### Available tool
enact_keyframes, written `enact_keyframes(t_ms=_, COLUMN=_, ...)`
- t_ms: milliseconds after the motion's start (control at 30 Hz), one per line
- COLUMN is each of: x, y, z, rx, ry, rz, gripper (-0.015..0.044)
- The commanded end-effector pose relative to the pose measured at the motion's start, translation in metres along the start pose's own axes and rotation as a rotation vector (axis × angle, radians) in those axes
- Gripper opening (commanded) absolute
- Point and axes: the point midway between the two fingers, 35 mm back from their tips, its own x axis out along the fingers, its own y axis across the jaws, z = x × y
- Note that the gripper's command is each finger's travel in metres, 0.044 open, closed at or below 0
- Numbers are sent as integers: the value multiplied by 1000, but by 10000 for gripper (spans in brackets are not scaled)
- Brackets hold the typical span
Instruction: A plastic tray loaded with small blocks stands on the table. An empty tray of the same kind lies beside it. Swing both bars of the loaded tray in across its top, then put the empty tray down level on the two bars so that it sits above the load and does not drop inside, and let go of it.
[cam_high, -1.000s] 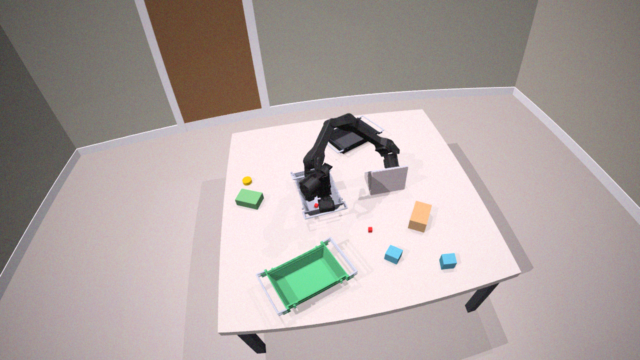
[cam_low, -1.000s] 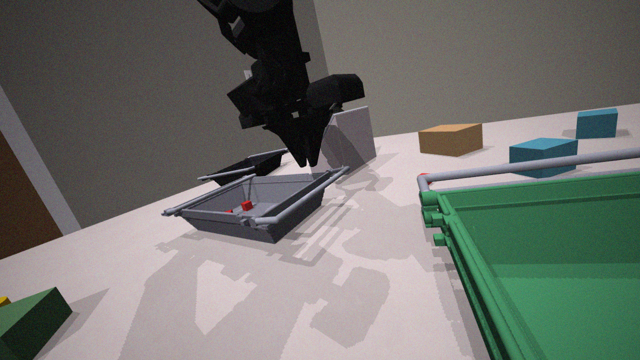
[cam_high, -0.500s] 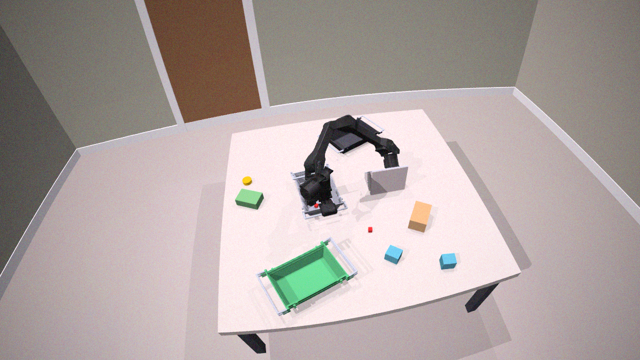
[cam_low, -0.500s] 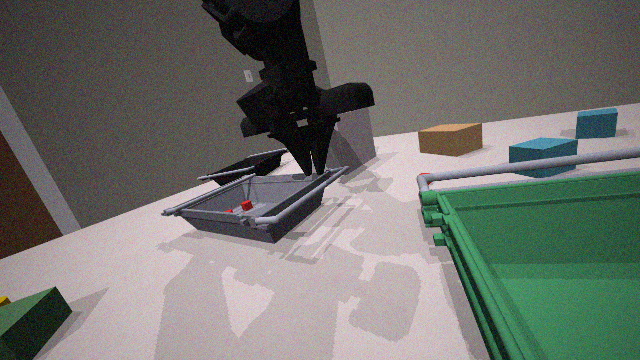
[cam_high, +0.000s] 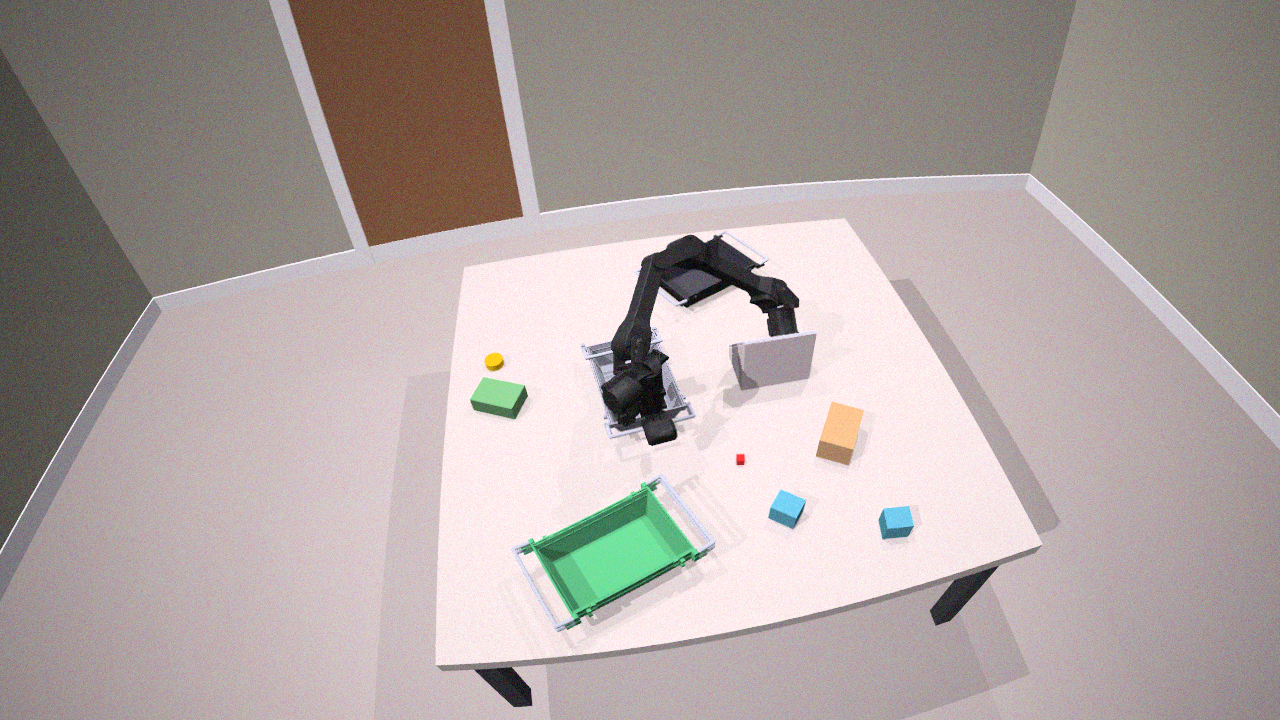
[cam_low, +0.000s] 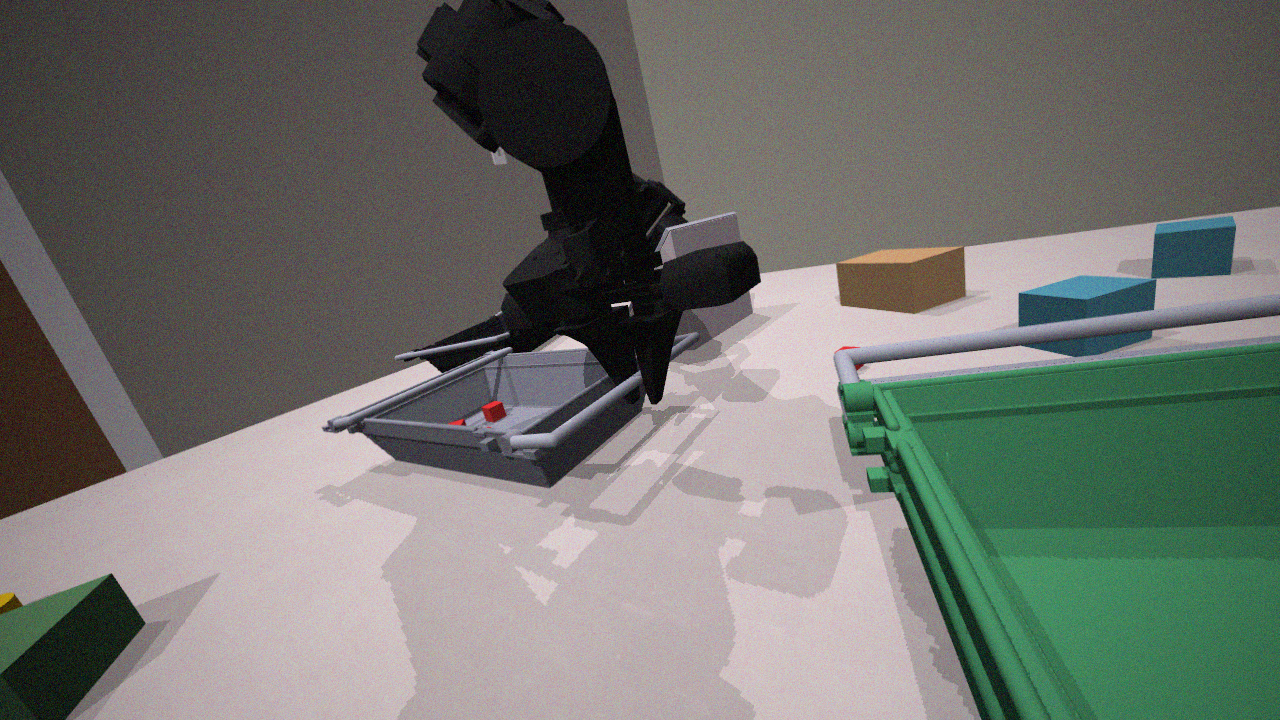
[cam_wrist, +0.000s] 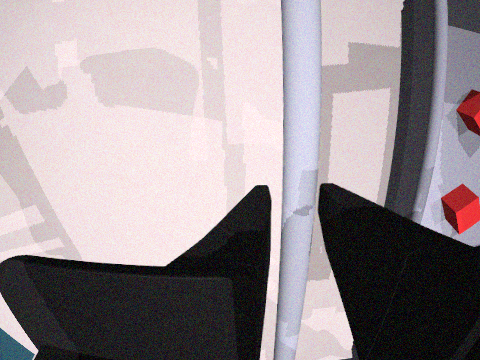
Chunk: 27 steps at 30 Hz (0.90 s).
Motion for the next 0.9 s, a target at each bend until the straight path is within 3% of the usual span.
enact_keyframes(t_ms=0, x=-17, y=-9, z=1, rx=-3, ry=-7, rz=0, gripper=82)
enact_keyframes(t_ms=400, x=-31, y=-37, z=1, rx=-3, ry=-7, rz=-1, gripper=82)
enact_keyframes(t_ms=867, x=-13, y=-72, z=1, rx=-3, ry=-7, rz=-4, gripper=82)
